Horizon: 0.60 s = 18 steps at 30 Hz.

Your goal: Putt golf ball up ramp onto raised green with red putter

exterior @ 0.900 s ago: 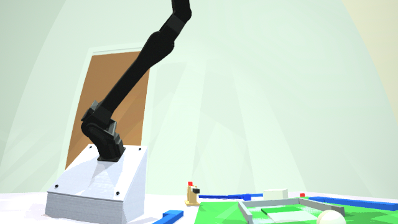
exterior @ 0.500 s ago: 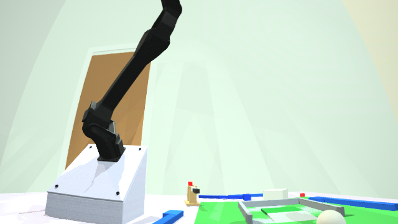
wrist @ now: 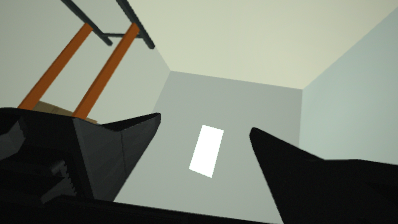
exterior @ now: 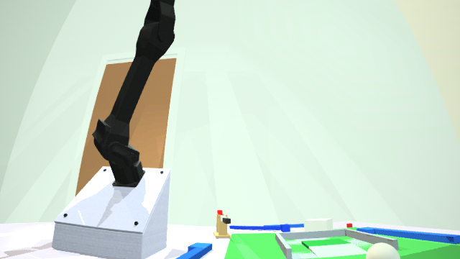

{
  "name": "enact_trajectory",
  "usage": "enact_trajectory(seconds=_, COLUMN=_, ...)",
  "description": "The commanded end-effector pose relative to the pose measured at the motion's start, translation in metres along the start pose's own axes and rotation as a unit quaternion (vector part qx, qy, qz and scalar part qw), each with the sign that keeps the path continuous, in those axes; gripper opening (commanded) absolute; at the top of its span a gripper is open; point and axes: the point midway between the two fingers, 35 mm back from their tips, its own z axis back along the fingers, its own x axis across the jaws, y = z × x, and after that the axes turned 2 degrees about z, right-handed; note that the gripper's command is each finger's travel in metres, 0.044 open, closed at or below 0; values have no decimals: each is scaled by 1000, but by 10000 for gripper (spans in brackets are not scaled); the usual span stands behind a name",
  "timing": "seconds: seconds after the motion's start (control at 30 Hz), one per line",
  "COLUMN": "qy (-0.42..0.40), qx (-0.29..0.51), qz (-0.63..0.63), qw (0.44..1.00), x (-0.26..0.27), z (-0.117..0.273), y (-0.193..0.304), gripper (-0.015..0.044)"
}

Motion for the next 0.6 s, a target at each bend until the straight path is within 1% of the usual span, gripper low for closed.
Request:
enact_trajectory(seconds=0.0, qy=-44, qx=74, qz=-68, qw=994, x=49, z=28, y=40, gripper=440)
enact_trajectory(seconds=0.1, qy=-71, qx=111, qz=-110, qw=985, x=78, z=46, y=56, gripper=440)
enact_trajectory(seconds=0.33, qy=-116, qx=163, qz=-180, qw=963, x=129, z=77, y=67, gripper=440)
enact_trajectory(seconds=0.4, qy=-135, qx=184, qz=-208, qw=951, x=151, z=90, y=68, gripper=440)
enact_trajectory(seconds=0.57, qy=-156, qx=206, qz=-267, qw=928, x=185, z=110, y=59, gripper=440)
